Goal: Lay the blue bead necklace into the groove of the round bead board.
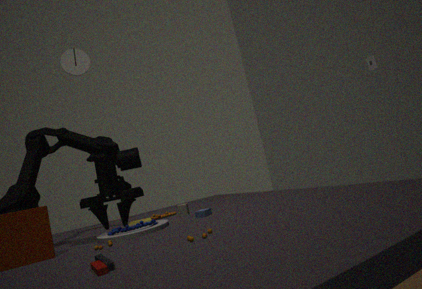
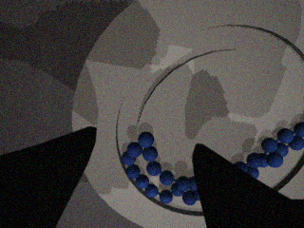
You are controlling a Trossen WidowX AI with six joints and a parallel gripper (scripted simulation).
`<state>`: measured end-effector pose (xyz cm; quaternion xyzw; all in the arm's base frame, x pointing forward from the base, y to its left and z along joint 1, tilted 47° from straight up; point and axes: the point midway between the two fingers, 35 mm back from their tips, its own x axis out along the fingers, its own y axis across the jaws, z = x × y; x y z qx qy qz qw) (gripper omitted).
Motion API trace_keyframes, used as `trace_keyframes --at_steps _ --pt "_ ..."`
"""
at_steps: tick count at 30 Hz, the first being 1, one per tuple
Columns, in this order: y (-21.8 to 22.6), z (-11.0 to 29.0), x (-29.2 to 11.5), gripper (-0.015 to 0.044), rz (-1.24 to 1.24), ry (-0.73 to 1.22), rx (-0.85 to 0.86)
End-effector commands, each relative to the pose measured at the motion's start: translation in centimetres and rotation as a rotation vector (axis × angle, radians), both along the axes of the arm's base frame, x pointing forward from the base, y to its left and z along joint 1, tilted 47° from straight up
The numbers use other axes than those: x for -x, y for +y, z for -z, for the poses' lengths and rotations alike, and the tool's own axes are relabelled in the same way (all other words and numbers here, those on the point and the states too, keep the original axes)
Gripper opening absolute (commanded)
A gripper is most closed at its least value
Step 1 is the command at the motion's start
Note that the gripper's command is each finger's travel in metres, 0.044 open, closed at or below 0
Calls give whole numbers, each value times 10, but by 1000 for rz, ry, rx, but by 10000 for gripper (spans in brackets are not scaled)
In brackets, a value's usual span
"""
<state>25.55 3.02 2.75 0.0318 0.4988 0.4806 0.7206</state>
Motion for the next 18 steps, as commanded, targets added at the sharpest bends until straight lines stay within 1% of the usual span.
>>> trace_keyframes --at_steps 1,2,18 --pt "-2 -2 0 420 1 2 -3" --pt "-1 -1 0 440 1 1 -1" --pt "-2 -2 0 440 1 2 -3"
